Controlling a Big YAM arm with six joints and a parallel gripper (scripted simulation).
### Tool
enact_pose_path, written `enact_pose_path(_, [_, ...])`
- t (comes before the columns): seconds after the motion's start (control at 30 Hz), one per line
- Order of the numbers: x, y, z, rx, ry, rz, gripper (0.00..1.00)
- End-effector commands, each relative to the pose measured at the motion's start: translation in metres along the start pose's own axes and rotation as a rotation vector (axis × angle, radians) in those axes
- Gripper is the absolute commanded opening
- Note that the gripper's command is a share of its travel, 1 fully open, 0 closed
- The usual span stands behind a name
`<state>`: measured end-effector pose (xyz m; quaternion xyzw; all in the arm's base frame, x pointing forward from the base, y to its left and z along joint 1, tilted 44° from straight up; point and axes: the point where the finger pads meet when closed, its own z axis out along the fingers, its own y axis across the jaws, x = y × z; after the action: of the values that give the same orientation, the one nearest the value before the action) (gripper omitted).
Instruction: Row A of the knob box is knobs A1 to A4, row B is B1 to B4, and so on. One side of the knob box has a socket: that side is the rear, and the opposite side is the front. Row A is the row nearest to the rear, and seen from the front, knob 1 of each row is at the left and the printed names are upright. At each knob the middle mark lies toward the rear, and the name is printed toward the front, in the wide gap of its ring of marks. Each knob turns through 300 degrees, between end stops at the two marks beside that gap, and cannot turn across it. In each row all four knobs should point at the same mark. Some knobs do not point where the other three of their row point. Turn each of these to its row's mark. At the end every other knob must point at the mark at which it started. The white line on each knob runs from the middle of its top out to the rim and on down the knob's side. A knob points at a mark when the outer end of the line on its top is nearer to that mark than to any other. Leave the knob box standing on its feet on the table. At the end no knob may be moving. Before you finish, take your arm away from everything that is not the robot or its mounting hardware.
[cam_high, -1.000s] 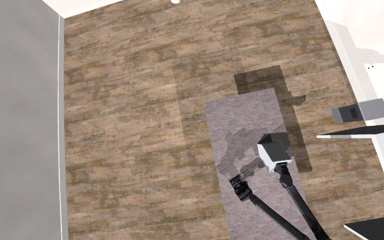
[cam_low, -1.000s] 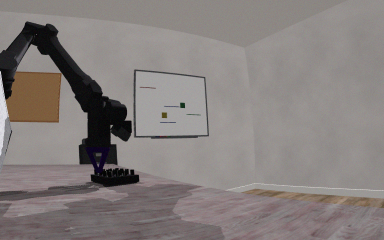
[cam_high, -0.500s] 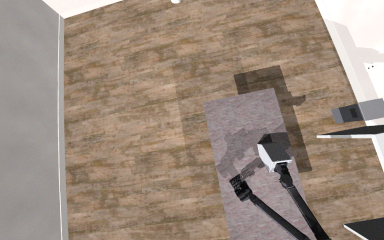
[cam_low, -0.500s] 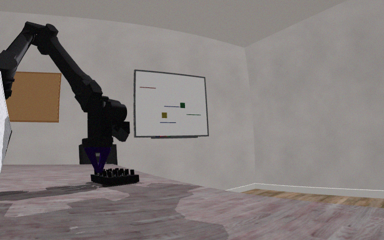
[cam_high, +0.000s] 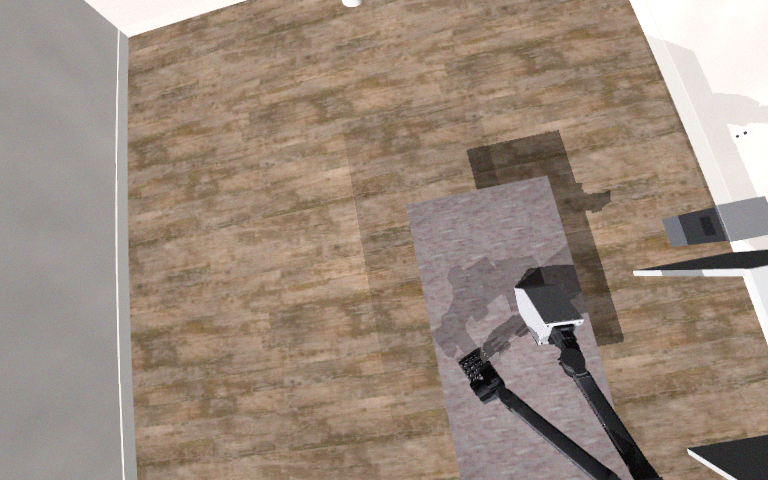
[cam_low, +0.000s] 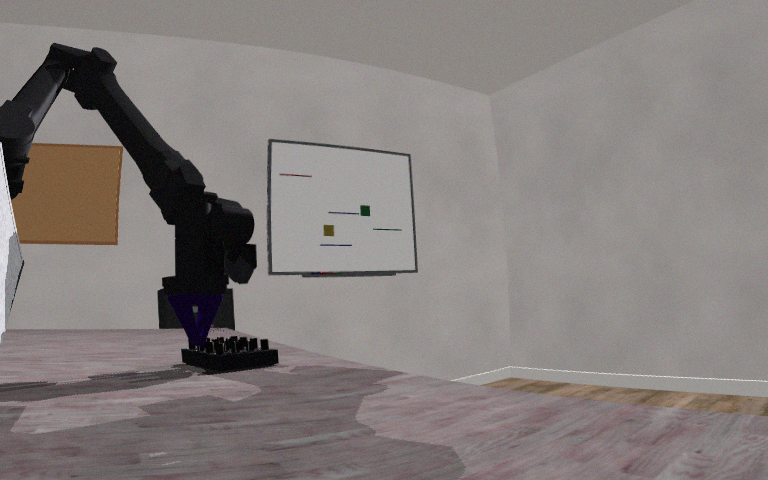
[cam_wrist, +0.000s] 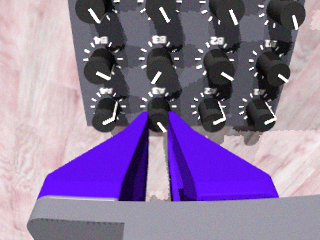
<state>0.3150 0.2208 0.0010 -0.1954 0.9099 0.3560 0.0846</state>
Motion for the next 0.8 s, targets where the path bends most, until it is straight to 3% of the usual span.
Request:
enact_pose_path(0.0, [-0.0183, 0.0094, -0.0003, -0.024, -0.028, -0.070, 0.08])
enact_pose_path(0.67, [-0.0183, 0.0097, -0.0003, -0.024, -0.028, -0.072, 0.08])
enact_pose_path(0.7, [-0.0183, 0.0097, -0.0003, -0.024, -0.028, -0.072, 0.19])
enact_pose_path(0.77, [-0.0183, 0.0097, -0.0003, -0.024, -0.028, -0.072, 0.19])
